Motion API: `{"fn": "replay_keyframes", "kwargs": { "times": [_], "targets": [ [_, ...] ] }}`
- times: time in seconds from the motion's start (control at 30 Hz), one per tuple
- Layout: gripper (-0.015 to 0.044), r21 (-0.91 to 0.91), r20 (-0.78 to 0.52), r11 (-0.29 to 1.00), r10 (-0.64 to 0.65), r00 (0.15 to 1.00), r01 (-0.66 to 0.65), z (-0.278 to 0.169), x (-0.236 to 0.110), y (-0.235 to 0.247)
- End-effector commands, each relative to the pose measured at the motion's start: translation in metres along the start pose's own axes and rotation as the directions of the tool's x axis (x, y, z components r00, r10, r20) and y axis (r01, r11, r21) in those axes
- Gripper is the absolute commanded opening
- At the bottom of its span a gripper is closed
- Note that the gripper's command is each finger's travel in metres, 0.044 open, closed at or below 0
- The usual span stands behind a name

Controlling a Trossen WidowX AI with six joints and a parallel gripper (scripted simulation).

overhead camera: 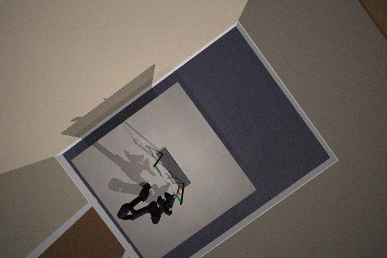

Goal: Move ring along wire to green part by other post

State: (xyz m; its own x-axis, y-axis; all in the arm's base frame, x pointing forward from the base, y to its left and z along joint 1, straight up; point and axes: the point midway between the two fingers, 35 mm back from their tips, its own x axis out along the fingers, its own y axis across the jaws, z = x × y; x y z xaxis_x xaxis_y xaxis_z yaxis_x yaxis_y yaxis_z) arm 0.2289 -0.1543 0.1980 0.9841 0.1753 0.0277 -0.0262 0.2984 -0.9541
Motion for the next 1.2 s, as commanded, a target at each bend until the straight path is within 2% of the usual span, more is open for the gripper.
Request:
{"fn": "replay_keyframes", "kwargs": {
  "times": [0.0,0.1,0.2,0.27,0.53,0.97,1.17],
  "targets": [
    [0.0160,0.265,-0.046,0.964,0.017,0.999,-0.005,-0.003,-0.012,0.030],
    [0.0160,0.498,-0.086,0.867,0.032,0.996,0.015,-0.003,-0.023,0.057],
    [0.0160,0.713,-0.124,0.698,0.045,0.991,0.057,0.001,-0.034,0.085],
    [0.0160,0.788,-0.139,0.611,0.050,0.989,0.080,0.004,-0.039,0.096],
    [0.0160,0.805,-0.144,0.587,0.053,0.988,0.086,0.004,-0.037,0.096],
    [0.0160,0.928,-0.208,0.325,0.048,0.977,0.182,0.010,0.010,0.053],
    [0.0160,0.932,-0.211,0.310,0.045,0.976,0.187,0.012,0.013,0.050]
  ]
}}
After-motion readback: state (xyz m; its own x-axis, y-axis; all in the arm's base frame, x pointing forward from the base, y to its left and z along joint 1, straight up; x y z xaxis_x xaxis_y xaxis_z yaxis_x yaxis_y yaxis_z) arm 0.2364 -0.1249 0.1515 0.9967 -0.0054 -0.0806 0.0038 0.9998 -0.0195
